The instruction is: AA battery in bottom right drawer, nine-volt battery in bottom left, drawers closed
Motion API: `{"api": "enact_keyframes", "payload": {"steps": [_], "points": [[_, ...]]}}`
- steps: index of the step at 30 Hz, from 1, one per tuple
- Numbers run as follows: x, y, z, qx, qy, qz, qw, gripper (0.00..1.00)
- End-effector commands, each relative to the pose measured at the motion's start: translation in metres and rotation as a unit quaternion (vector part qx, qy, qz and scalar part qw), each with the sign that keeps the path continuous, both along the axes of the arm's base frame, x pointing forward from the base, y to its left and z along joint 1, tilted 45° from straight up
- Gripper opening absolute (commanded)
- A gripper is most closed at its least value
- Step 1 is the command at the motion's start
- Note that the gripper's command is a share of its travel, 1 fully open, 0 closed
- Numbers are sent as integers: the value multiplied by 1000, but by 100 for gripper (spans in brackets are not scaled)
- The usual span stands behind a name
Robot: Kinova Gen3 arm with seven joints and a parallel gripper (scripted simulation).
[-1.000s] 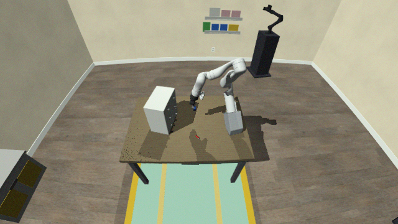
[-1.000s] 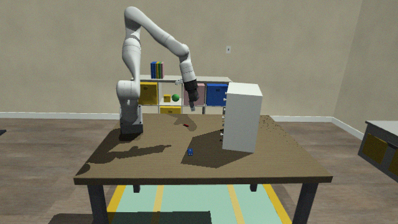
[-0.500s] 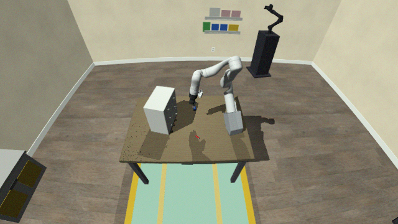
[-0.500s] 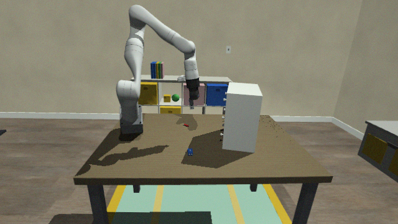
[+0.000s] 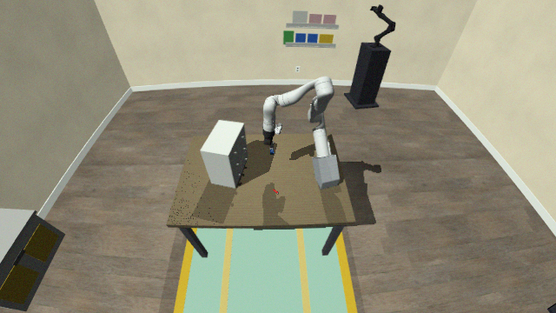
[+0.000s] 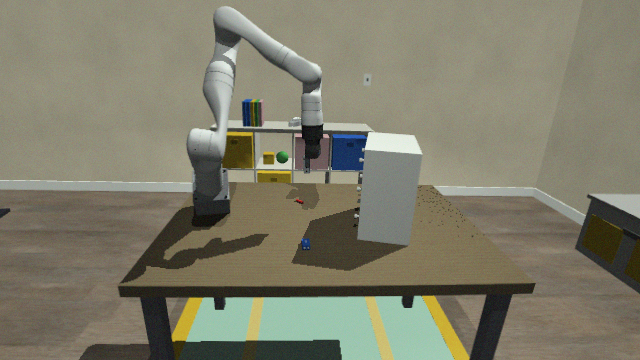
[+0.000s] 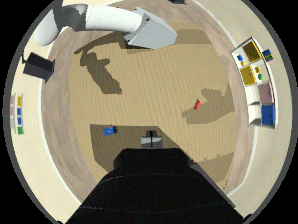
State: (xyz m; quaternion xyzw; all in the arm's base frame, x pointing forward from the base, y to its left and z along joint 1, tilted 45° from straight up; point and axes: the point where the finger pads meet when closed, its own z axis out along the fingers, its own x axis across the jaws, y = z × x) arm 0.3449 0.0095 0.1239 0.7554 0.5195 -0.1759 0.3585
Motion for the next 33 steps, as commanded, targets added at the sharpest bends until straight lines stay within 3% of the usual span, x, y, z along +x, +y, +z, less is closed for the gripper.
{"api": "enact_keyframes", "payload": {"steps": [1,33], "points": [[2,0,1,3,0,-2,1000,0],[-2,4,3,14,19,-21,1000,0]]}}
